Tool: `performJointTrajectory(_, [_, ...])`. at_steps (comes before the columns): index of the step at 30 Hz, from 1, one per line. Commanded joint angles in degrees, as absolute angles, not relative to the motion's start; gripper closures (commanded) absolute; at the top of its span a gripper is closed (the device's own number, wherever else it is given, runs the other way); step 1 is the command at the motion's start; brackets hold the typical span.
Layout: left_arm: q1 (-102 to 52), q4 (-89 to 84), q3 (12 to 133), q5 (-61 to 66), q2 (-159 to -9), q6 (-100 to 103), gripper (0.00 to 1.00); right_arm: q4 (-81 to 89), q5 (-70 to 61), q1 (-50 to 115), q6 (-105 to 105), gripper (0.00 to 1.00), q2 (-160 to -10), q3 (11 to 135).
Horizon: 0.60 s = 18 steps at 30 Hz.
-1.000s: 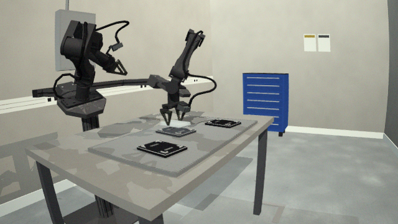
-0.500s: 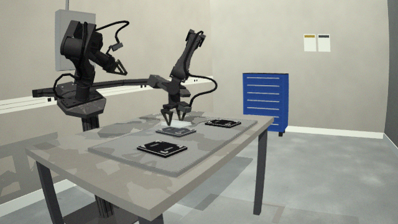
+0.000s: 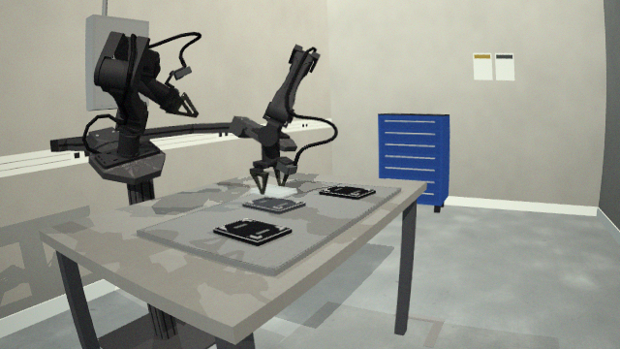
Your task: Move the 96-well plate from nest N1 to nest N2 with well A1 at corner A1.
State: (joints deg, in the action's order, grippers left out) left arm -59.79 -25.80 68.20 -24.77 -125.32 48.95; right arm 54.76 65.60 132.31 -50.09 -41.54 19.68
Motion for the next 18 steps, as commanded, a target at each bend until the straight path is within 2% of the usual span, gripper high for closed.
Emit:
performJointTrajectory(1, [-61.19,-26.12,68.04,-25.29,-123.42,49.45,0.20,55.16,67.10,132.91,-50.43,0.00,-42.27,21.59])
performJointTrajectory(18, [-61.65,-25.61,69.06,-25.43,-122.58,49.48,0.20,55.16,67.10,132.91,-50.43,0.00,-42.27,21.59])
